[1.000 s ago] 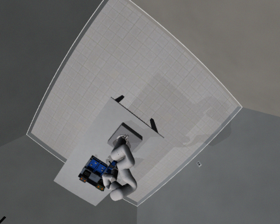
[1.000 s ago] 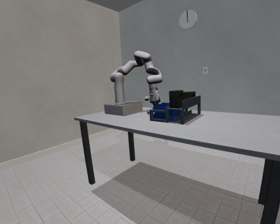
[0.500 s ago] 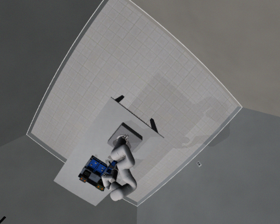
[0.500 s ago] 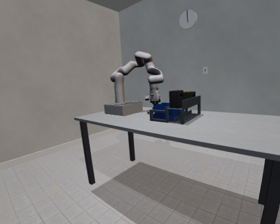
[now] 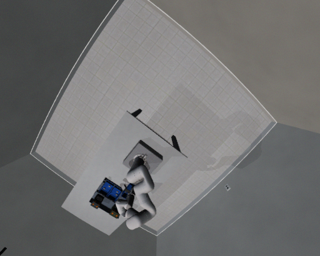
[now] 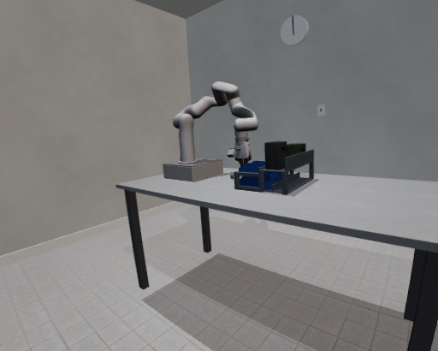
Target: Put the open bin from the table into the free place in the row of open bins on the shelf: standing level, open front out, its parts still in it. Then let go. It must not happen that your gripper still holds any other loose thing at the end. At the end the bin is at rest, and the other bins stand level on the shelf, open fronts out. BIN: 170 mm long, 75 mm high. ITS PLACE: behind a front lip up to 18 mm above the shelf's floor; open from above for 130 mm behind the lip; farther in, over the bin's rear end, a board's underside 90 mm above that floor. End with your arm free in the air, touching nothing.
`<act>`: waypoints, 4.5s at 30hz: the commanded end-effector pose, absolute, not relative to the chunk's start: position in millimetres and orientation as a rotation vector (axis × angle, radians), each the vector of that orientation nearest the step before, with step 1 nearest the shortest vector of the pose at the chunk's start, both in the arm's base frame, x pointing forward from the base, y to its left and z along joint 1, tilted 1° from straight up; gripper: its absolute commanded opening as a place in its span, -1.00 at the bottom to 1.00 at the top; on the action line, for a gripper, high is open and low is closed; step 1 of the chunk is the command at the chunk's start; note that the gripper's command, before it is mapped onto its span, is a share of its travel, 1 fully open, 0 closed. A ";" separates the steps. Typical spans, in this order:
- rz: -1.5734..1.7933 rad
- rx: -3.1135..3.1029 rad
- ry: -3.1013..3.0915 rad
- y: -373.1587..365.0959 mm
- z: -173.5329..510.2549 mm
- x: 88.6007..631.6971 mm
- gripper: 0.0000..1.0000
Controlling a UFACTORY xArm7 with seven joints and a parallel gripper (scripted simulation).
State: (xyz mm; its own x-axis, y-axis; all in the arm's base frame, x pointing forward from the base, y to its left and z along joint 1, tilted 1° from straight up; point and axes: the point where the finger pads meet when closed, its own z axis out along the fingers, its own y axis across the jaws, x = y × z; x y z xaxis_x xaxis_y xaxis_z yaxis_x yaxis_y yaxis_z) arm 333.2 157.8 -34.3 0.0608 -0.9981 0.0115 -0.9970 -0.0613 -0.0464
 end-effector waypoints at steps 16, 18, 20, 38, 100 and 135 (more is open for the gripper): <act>-0.028 -2.286 2.151 158.3 -33.3 340.5 -1.00; -0.028 -2.286 2.151 158.5 -33.2 344.5 -1.00; -0.028 -2.286 2.151 158.5 -33.2 344.5 -1.00; -0.028 -2.286 2.151 159.1 -33.1 354.4 -1.00; -0.028 -2.286 2.151 161.0 -32.6 388.2 -1.00; -0.029 -2.286 2.151 162.3 -32.2 410.1 -1.00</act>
